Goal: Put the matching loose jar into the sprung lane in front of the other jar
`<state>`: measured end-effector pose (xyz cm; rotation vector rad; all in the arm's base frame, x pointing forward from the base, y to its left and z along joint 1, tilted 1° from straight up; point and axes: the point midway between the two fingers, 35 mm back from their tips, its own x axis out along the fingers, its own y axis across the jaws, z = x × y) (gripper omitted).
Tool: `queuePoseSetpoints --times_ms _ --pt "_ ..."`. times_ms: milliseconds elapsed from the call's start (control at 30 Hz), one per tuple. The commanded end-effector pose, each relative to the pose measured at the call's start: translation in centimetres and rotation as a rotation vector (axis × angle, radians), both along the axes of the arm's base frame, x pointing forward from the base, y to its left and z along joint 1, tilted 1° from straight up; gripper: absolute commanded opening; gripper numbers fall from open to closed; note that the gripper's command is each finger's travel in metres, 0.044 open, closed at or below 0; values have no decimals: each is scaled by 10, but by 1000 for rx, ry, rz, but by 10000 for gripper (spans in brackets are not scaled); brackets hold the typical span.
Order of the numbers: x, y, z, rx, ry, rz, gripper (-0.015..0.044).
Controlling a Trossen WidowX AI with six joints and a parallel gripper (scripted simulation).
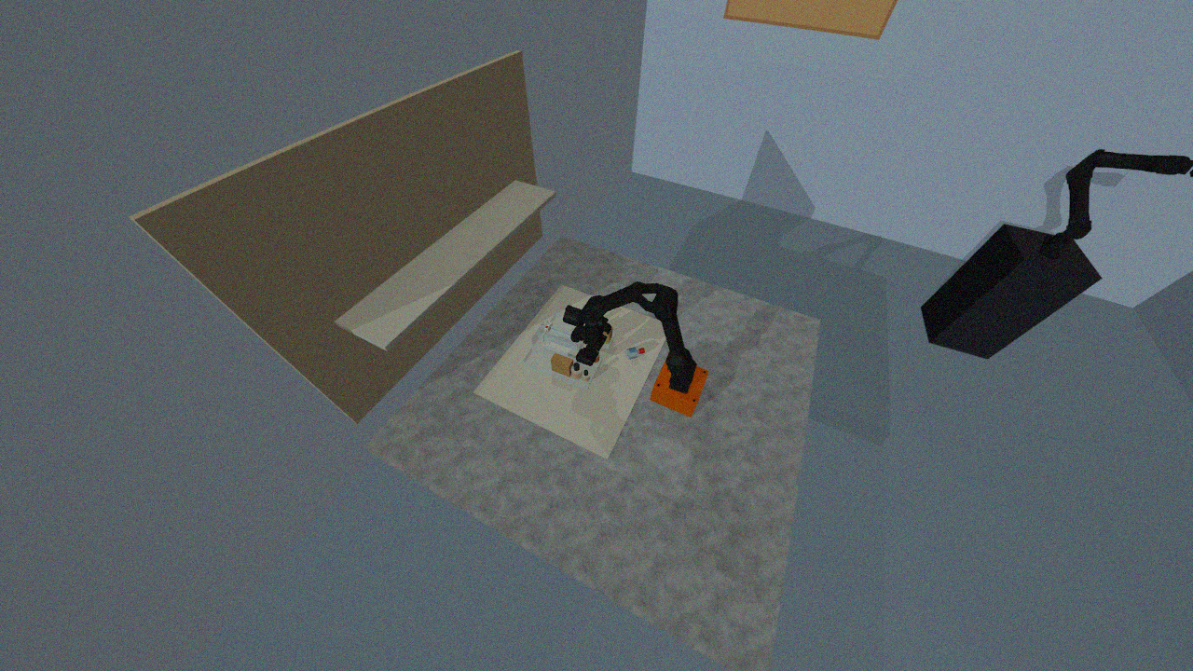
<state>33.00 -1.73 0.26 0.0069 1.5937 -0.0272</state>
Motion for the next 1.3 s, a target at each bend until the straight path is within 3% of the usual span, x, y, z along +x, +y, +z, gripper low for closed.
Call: queuePoseSetpoints --times_ms 0,1267 --pt "9 0 4 3 -32 -4 0" --pt "13 0 2 3 -32 -4 0"
